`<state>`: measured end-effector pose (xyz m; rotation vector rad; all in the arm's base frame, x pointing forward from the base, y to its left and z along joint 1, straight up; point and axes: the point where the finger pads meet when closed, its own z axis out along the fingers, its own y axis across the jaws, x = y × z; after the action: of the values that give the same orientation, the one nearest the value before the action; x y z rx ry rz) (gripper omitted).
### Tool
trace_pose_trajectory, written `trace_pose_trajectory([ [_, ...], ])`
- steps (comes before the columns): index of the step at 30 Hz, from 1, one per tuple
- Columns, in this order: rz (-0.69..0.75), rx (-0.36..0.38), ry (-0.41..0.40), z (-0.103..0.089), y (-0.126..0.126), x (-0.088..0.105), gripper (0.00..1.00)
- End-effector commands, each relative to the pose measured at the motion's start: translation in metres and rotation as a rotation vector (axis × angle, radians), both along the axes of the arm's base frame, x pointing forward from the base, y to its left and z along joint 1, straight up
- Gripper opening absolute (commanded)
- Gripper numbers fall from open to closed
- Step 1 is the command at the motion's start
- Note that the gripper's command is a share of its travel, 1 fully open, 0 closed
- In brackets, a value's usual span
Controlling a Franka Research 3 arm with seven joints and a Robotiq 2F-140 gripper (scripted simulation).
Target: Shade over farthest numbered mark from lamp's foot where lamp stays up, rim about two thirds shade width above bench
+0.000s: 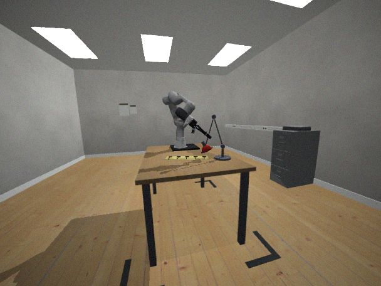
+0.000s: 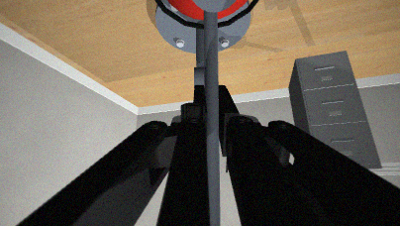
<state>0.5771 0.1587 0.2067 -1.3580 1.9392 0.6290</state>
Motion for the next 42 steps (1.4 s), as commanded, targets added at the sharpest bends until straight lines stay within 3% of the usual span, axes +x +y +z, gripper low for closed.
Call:
trace_pose_trajectory([
  [1,0.002,-0.015,-0.007,-0.0126,-0.0128,-0.0041,0.1],
  [23,0.001,-0.015,-0.007,-0.0224,-0.0224,-0.0075,0.1],
  [24,0.001,-0.014,-0.007,-0.0219,-0.022,-0.0074,1.0],
  [42,0.002,-0.004,-0.006,-0.0157,-0.0161,-0.0056,1.0],
])
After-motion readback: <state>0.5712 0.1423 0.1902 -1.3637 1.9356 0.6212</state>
